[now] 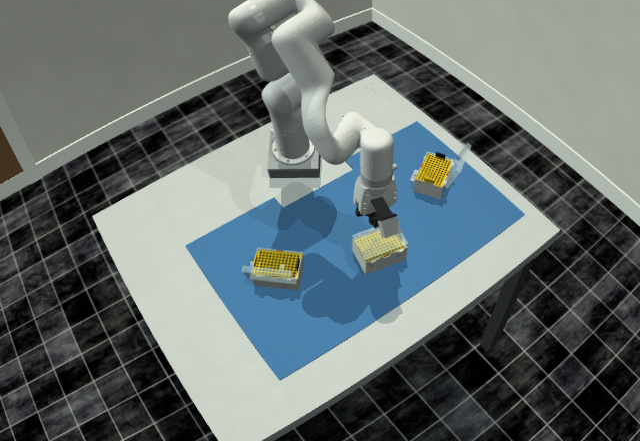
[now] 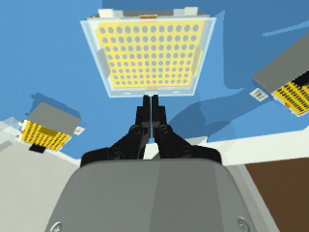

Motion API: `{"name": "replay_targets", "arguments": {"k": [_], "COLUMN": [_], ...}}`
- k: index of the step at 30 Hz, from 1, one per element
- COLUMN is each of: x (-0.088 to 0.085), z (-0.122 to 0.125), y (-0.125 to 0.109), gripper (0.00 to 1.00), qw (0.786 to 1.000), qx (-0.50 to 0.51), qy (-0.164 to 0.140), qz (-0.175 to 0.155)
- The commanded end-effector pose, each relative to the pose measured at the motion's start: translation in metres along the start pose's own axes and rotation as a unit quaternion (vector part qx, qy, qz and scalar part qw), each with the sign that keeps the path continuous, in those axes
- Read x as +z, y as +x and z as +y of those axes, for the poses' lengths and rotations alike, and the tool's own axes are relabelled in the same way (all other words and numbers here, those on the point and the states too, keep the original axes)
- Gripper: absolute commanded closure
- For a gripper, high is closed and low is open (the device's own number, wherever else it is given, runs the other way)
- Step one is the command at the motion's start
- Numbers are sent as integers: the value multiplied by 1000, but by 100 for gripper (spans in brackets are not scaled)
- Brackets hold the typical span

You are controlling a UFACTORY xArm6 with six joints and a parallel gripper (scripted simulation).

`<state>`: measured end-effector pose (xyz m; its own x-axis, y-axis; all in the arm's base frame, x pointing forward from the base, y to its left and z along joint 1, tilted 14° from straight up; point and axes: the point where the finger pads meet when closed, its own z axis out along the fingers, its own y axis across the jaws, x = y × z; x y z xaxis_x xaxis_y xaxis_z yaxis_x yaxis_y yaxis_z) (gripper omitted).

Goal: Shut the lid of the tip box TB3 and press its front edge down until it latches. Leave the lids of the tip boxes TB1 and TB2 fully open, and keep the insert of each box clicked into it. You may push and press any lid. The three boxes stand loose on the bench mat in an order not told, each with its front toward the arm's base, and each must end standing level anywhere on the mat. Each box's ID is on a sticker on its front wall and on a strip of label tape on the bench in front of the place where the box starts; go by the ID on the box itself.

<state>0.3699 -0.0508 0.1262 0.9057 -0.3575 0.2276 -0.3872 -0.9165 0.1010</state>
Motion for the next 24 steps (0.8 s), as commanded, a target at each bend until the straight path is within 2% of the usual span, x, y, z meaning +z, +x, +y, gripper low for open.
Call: {"name": "replay_targets", "arguments": {"k": [1,12,24], "x": [-8,-23,-24], "z": [0,0,0], "y": [1,1,1], "gripper": [100,100,100], "qw": [1000,1000,1000], "qx": [0,0,0], "qy": [1,1,1], "qz": [2,2,2]}}
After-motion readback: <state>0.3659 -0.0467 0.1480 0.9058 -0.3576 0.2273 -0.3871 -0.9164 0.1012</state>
